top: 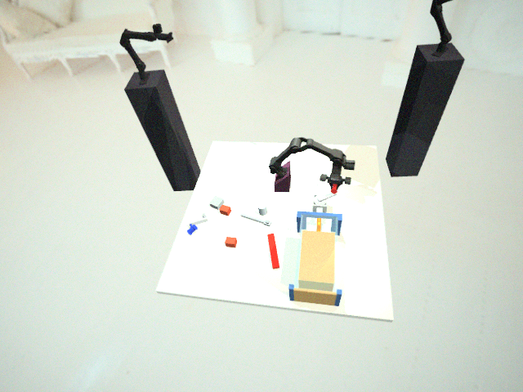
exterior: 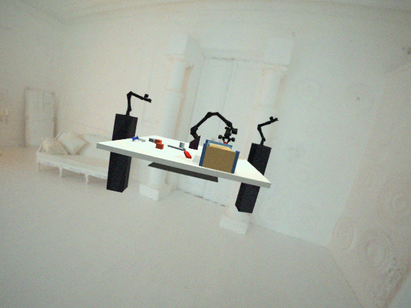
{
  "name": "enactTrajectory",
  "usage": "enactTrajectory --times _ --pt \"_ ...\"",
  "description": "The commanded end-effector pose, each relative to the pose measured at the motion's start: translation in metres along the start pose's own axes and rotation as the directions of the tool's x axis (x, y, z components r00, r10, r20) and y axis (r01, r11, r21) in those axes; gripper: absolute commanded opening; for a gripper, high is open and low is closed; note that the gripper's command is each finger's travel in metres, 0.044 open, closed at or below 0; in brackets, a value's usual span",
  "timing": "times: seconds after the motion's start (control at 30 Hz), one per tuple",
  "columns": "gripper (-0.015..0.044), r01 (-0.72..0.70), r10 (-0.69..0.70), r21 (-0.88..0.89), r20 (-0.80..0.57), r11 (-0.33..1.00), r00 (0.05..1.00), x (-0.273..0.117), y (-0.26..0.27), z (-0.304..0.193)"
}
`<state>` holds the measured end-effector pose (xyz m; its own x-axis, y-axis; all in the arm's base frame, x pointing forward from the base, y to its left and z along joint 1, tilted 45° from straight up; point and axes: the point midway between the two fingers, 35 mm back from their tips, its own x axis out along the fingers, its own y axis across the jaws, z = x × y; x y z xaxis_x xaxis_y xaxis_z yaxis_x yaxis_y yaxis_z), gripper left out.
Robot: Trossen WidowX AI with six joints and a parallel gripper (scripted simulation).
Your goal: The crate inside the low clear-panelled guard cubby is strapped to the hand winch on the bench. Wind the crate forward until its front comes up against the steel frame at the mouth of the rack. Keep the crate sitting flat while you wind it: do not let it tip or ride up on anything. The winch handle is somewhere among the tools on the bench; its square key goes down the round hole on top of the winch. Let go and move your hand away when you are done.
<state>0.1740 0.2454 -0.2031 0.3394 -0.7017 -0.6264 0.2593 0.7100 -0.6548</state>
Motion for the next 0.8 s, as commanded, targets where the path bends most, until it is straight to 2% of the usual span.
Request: enactTrajectory --times 0.0,0.77 --pt "0.0000 0.016 -0.016 -0.021 -0.013 1.000 1.000 -0.002 -0.009 -0.012" --pt "0.0000 0.017 -0.018 -0.024 -0.014 1.000 1.000 -0.010 -0.034 -0.027"
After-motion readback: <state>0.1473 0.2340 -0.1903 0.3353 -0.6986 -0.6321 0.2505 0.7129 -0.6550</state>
